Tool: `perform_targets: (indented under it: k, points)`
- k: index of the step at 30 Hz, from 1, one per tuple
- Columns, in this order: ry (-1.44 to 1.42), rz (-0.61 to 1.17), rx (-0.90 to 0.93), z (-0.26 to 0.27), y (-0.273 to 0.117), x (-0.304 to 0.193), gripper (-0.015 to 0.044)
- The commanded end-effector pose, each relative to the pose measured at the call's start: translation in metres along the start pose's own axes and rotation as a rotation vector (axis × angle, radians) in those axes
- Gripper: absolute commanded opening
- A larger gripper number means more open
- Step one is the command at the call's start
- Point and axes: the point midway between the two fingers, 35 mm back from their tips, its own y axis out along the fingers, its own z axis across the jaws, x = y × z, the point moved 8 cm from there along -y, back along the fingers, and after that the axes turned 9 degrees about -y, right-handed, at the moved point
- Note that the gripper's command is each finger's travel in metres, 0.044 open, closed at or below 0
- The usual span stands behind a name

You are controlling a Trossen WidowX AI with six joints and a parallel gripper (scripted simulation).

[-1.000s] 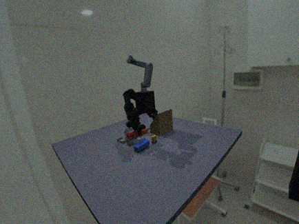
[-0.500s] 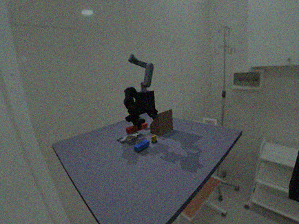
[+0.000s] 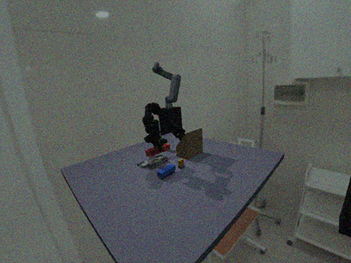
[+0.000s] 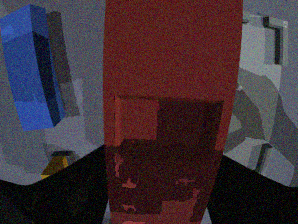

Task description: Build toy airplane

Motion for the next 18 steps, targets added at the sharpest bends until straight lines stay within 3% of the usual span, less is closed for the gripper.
perform_targets:
  k: [1, 18]
  points:
    - [-0.018, 0.002, -0.001, -0.010, 0.005, -0.002, 0.0000]
    - [-0.054, 0.002, 0.001, -0.061, 0.026, -0.010, 0.0000]
